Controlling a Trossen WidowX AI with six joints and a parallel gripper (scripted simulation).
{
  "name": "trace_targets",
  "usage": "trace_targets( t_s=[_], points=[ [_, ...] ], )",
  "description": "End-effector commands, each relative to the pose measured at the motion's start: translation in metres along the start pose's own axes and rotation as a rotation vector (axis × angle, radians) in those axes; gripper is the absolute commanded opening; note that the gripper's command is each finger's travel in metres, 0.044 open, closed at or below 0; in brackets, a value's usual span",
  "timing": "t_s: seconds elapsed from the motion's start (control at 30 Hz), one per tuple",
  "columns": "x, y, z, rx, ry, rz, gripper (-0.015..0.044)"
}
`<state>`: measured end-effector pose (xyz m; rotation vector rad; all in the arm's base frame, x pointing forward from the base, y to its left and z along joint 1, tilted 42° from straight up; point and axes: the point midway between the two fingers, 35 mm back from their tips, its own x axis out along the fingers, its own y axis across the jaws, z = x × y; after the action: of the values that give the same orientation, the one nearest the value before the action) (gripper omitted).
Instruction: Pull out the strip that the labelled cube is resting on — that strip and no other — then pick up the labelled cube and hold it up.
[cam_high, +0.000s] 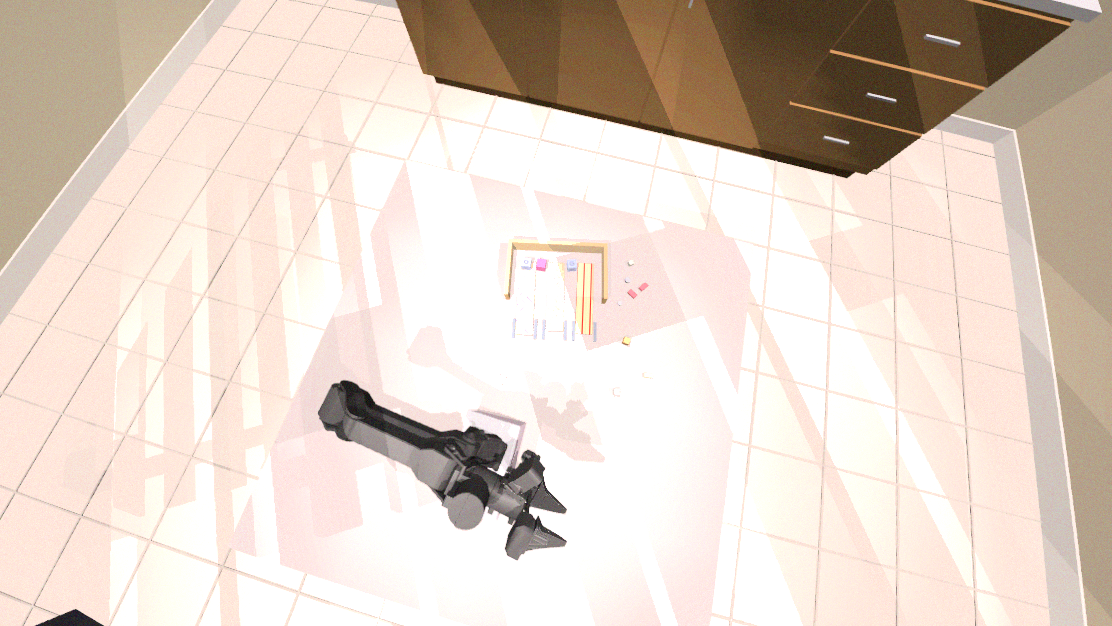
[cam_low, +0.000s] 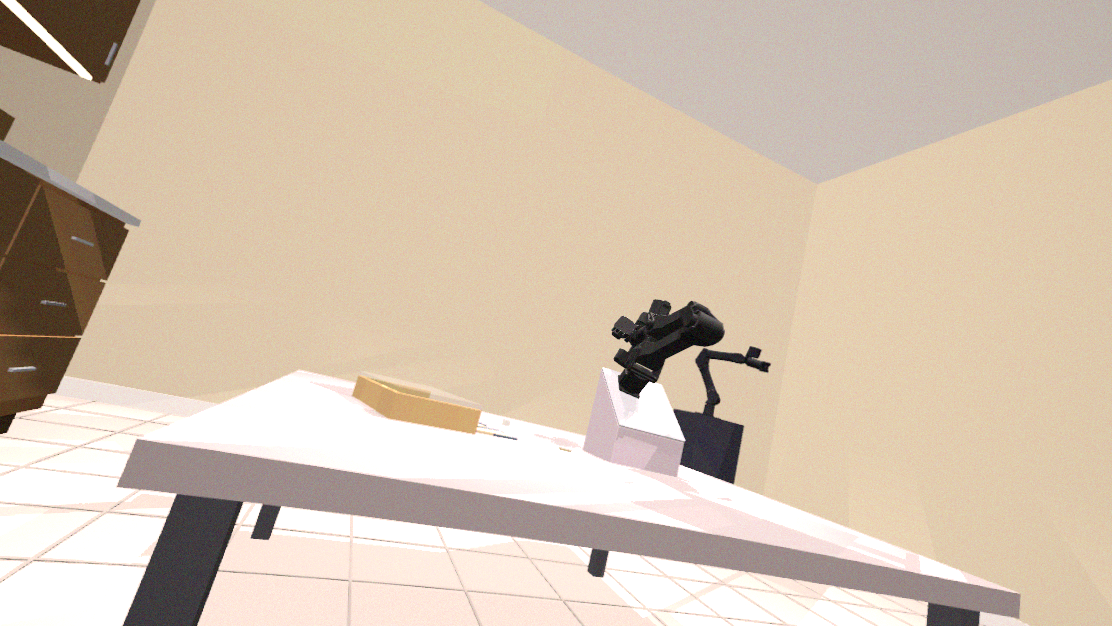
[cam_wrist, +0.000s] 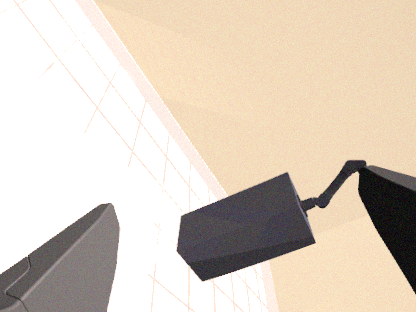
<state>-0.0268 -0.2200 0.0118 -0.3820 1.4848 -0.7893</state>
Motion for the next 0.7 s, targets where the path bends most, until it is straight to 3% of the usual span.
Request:
trace_targets(
  t_s=[0.0,0.33,0.67],
  points=[
    [0.000,0.000,0.002,0.004,-0.009,0.001,0.0400],
    [-0.009,0.026,0.142,0.224,-0.496,0.215,0.0400],
    [-0.078,0.120,0.255,0.371,-0.788,0.779,0.0400]
  ],
)
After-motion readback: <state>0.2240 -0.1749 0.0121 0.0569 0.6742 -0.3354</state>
